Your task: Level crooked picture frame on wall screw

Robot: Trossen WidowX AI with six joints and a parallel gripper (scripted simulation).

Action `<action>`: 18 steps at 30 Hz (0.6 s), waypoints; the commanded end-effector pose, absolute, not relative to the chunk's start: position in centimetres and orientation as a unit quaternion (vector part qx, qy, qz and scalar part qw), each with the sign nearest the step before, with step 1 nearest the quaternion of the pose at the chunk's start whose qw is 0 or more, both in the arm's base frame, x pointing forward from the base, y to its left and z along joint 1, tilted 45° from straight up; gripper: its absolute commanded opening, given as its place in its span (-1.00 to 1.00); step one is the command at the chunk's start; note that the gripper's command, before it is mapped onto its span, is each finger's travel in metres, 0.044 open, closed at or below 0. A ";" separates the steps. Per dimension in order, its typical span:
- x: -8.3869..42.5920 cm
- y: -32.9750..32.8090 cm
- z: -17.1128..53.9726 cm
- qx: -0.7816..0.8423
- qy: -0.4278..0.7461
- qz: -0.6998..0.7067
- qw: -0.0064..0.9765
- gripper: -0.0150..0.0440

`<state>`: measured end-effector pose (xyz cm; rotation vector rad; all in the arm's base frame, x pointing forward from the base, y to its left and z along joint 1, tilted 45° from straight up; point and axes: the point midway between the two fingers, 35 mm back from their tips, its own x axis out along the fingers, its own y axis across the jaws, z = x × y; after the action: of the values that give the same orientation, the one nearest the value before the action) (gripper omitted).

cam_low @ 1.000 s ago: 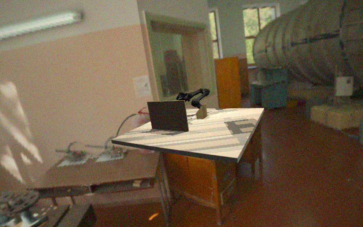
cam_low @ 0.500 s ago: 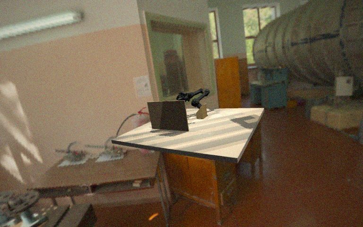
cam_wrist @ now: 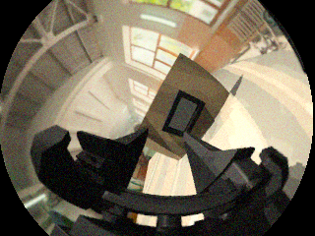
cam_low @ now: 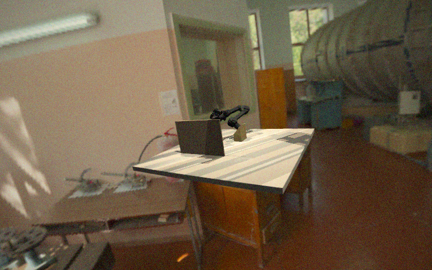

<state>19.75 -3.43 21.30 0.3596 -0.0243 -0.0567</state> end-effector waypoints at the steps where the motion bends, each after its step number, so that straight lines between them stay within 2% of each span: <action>1: 19.7 -3.4 21.3 0.178 -0.011 -0.026 0.984 0.39; 10: 20.1 -3.6 21.3 0.184 -0.012 -0.028 0.982 0.39; 18: 23.9 -5.1 21.0 0.248 -0.012 -0.024 0.968 0.39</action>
<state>22.56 -4.60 21.61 0.4492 -0.0328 -0.0473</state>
